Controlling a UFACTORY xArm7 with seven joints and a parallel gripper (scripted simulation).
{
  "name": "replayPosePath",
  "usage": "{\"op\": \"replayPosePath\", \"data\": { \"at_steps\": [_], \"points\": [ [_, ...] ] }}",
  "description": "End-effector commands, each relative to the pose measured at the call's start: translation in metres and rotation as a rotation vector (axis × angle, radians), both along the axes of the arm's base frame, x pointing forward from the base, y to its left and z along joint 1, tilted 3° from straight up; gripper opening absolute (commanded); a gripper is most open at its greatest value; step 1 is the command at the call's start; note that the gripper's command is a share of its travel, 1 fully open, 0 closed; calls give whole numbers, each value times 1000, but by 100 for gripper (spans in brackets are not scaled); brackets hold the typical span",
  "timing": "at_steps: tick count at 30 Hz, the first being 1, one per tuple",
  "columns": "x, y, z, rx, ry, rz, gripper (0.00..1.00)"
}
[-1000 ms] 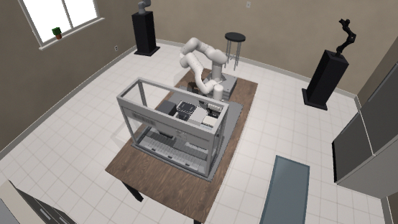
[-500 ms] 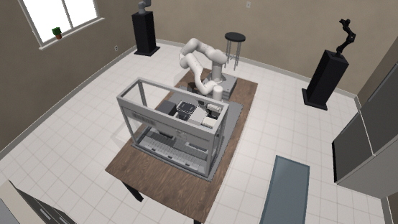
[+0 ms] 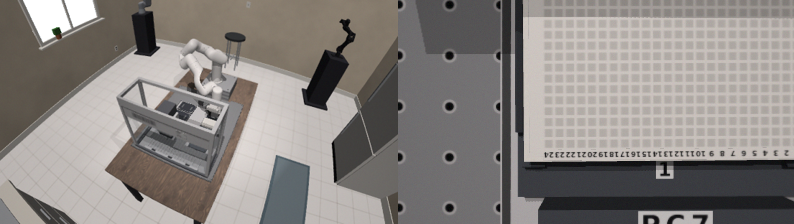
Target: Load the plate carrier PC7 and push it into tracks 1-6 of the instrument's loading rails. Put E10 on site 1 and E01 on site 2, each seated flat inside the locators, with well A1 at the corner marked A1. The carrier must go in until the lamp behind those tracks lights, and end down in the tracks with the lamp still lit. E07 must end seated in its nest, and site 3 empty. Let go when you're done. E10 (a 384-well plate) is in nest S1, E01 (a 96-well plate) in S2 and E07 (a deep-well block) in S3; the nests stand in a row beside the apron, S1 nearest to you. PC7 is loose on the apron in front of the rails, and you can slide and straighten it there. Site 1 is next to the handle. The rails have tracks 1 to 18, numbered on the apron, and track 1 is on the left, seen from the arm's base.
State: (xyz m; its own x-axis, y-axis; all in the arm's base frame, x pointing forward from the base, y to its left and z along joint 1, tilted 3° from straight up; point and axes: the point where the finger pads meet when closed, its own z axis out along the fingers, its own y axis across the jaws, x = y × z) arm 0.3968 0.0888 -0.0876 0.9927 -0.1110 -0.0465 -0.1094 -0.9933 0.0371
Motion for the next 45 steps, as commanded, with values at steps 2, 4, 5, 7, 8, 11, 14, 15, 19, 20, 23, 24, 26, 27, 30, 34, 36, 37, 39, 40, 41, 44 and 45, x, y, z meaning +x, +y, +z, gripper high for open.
{"op": "replayPosePath", "data": {
  "at_steps": [2, 4, 5, 7, 8, 11, 14, 15, 19, 20, 23, 24, 26, 27, 30, 34, 36, 37, 39, 40, 41, 44, 45],
  "points": [
    [7, 0, 1, 1, -3, 0, 82],
    [9, 0, 1, 1, -3, 0, 82],
    [9, 0, 1, 1, -3, 0, 82],
    [10, 0, 1, 1, -3, 0, 82],
    [11, -1, 1, 1, -3, 0, 82],
    [14, -1, 1, 1, -3, 0, 82],
    [17, -1, 0, 1, -3, 0, 82],
    [18, -1, 0, 1, -3, 0, 82],
    [22, -2, 0, 1, -3, 0, 82],
    [23, -2, 0, 1, -3, 0, 82],
    [24, -2, 0, 1, -3, 0, 82],
    [25, -2, 0, 1, -3, 0, 82],
    [27, -2, 0, 1, -3, 0, 82],
    [28, -2, 0, 1, -3, 0, 82],
    [31, -3, 0, 1, -3, 0, 82],
    [35, -3, 0, 1, -3, 0, 82],
    [37, -3, 0, 1, -3, 0, 82],
    [38, -4, 0, 1, -3, 0, 82],
    [39, -4, 0, 1, -3, 0, 82],
    [39, -4, 0, 1, -3, 0, 82],
    [40, -4, -1, 1, -3, 0, 82],
    [43, -4, -1, 1, -3, 0, 82],
    [44, -4, -1, 1, -3, 0, 82]
  ]
}}
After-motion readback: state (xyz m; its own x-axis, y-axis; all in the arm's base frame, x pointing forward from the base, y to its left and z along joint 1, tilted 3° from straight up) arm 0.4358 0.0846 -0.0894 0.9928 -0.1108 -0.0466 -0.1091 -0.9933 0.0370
